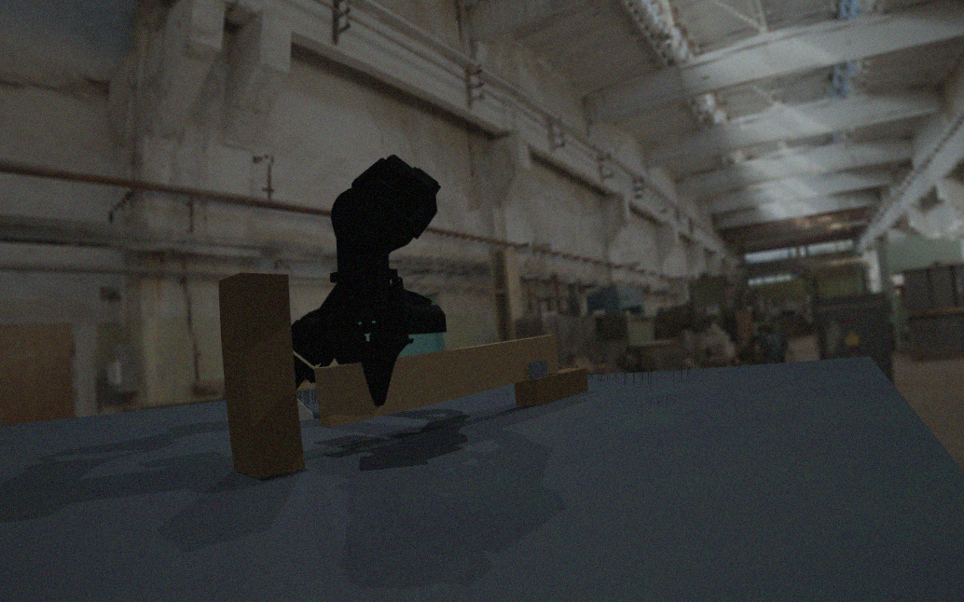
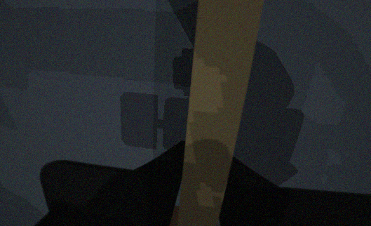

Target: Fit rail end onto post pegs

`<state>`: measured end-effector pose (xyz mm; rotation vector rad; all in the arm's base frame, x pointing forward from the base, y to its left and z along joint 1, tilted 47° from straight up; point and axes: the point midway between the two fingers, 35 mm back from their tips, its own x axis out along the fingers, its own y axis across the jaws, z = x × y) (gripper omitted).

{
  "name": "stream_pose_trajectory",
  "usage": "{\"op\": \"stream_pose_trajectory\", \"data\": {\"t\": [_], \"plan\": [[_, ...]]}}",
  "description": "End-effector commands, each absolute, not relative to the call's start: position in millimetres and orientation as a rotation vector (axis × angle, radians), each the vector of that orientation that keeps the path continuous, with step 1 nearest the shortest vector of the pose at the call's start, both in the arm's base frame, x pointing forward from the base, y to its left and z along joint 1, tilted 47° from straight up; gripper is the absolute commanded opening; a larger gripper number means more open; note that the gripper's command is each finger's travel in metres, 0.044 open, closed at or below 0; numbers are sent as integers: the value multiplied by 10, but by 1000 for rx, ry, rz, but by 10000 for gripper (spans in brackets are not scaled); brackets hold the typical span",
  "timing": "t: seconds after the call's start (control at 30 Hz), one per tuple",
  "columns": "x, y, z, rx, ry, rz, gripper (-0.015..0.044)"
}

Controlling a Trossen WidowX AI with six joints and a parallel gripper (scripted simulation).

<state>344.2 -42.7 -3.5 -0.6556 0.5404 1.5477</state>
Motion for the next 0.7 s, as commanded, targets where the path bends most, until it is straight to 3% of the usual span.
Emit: {"op": "stream_pose_trajectory", "data": {"t": [0.0, 0.67], "plan": [[3453, -478, -2, -657, 538, 1538, 0], [3453, -548, 63, -657, 539, 1538, 0]]}}
